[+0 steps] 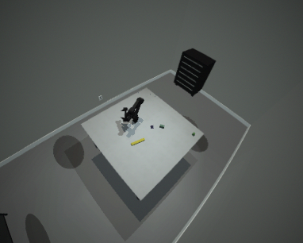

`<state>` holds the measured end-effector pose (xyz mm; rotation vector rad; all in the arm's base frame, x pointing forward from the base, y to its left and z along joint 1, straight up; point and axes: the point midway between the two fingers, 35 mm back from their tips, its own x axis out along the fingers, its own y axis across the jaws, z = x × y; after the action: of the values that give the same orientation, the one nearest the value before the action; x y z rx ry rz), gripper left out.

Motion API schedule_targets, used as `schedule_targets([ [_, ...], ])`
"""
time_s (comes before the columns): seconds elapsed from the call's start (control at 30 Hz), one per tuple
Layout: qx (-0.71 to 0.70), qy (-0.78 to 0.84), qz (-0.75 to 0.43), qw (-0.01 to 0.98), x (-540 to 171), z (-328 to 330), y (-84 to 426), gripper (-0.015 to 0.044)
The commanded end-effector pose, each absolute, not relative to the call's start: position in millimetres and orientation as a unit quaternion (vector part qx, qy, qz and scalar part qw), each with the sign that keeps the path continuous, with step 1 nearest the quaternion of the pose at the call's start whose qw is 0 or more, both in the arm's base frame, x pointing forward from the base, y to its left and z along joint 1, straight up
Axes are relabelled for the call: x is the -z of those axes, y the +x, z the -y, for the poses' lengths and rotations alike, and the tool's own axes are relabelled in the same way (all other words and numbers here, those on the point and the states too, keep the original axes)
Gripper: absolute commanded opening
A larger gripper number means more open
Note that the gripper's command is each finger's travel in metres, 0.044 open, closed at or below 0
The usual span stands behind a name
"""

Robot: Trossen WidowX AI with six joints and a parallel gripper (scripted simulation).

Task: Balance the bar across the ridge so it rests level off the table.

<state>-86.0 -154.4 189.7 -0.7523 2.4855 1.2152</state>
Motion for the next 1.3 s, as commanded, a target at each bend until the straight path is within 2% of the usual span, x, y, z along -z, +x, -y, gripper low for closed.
schedule_targets([
  [0.0, -0.42, -0.261, -0.858, 0.138, -190, 155, -85, 0.0374],
  [0.07, -0.417, -0.269, -0.856, 0.146, -189, 159, -81, 0.0321],
  [0.1, -0.415, -0.275, -0.854, 0.152, -189, 162, -77, 0.0315],
  [0.63, -0.394, -0.356, -0.808, 0.255, -182, 208, -10, 0.0315],
  [1.27, -0.384, -0.42, -0.73, 0.379, -166, 242, 93, 0.0315],
])
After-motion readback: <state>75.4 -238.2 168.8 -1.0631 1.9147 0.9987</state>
